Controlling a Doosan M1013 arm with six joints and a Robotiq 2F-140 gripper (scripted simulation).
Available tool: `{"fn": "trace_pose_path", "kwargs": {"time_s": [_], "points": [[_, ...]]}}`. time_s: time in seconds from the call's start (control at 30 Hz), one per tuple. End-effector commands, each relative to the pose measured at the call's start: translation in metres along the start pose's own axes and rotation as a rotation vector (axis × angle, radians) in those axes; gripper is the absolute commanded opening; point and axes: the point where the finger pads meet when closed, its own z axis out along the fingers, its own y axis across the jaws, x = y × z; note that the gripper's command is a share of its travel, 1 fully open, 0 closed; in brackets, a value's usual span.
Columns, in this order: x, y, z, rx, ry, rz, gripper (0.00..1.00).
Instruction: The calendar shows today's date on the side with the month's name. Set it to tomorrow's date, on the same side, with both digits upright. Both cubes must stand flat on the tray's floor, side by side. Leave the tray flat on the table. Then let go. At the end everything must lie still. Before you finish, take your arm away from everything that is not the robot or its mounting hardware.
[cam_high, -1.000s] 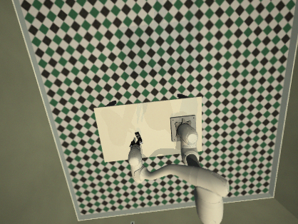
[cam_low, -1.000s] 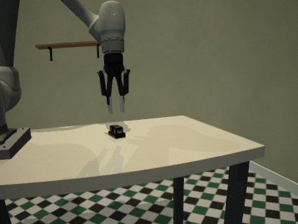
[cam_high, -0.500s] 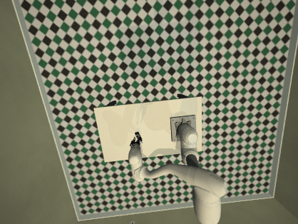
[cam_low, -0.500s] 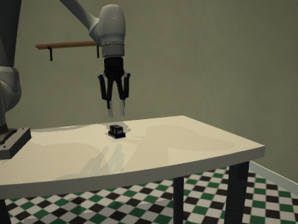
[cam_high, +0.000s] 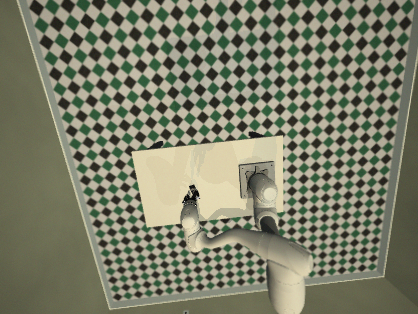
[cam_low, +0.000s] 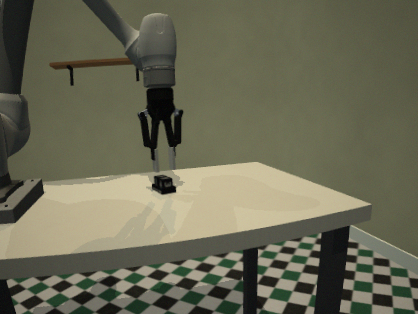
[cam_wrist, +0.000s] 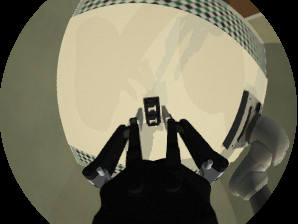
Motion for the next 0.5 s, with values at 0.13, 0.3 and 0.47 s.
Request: {"fn": "trace_pose_path", "kwargs": {"time_s": [0.13, 0.3, 0.47], "points": [[0.0, -0.0001, 0.0071, 0.0, 0.0, 0.0, 0.29], [0.0, -0.0002, 0.0096, 0.0, 0.0, 0.0, 0.29], [0.0, -0.0002, 0.0122, 0.0, 0.0, 0.0, 0.29]]}}
